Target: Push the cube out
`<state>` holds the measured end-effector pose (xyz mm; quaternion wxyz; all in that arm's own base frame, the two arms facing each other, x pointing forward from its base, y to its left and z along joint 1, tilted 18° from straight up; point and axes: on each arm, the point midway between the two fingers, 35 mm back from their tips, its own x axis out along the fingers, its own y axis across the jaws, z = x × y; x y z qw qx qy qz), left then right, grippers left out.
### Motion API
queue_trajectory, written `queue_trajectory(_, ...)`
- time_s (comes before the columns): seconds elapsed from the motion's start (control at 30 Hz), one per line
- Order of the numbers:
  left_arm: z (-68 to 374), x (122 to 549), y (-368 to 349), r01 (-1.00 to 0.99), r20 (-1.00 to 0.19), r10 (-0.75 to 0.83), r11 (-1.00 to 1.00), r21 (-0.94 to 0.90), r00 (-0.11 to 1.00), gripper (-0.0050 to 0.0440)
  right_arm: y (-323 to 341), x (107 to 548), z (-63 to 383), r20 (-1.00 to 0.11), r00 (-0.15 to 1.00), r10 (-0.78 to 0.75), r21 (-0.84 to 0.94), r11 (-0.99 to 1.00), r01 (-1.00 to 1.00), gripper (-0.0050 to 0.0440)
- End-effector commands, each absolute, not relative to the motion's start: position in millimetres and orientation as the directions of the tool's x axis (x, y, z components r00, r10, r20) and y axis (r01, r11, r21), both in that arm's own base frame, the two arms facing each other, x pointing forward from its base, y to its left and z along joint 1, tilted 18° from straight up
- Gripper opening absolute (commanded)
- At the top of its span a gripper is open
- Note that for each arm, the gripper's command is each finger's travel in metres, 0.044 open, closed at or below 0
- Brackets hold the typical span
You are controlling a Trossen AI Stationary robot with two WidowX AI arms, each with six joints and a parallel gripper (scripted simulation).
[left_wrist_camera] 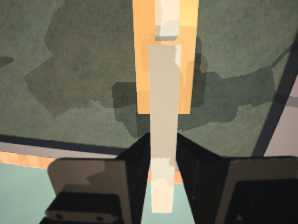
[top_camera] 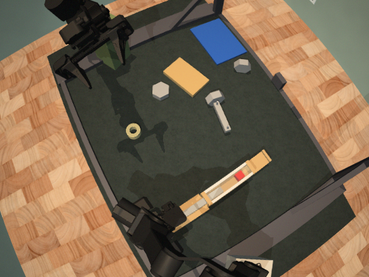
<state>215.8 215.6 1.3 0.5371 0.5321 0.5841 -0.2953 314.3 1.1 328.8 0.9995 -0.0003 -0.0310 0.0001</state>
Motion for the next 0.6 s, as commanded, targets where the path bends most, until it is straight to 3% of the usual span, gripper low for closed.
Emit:
queue_trajectory(0.0,0,218,217,0.937,-0.940,0.306,0.260,0.235,0.151,0.0000,1,312,337,0.082,0.997,-0.001,0.000,1.000,0.001,0.0400)
queue_trajectory(0.57,-15,219,221,0.939,-0.943,0.300,0.259,0.226,0.144,0.0000,1,312,337,0.082,0.997,-0.001,0.000,1.000,0.001,0.0400)
